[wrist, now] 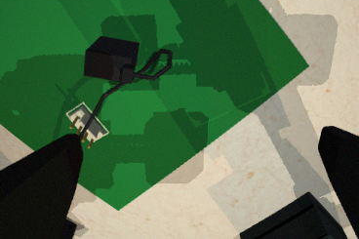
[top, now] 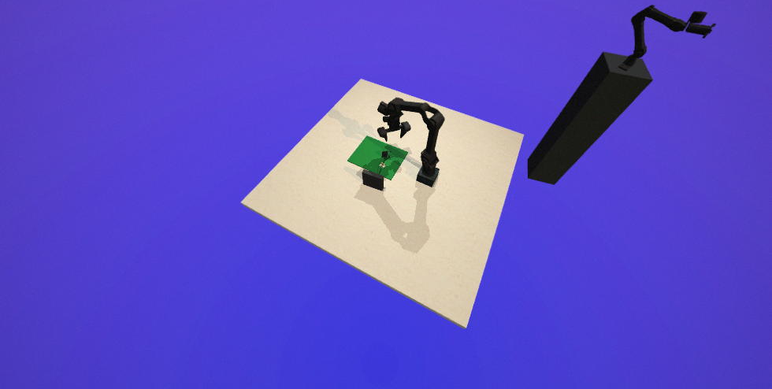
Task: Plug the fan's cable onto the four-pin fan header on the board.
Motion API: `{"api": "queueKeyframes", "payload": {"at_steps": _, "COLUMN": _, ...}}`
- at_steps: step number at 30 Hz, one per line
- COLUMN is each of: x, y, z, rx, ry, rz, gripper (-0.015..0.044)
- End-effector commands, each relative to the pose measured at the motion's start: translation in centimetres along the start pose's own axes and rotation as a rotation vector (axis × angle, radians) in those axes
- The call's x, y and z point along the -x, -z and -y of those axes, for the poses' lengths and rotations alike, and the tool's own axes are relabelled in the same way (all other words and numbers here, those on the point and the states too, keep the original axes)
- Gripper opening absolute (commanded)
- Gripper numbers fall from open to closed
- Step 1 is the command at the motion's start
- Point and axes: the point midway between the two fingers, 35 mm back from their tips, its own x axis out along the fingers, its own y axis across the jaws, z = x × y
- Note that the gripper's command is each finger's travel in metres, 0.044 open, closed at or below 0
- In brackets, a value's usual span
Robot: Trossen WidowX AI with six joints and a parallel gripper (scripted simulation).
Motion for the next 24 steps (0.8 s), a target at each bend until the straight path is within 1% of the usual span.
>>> {"api": "queueKeyframes", "payload": {"at_steps": 1, "x": 1.7, "y": -0.3, "z": -3.1, "rx": -0.742, "ry": -0.005, "rz": 0.035, "gripper": 0.044}}
{"api": "queueKeyframes", "payload": {"at_steps": 24, "x": 3.0, "y": 0.5, "z": -6.4, "rx": -1.777, "ry": -0.039, "rz": 0.041, "gripper": 0.044}}
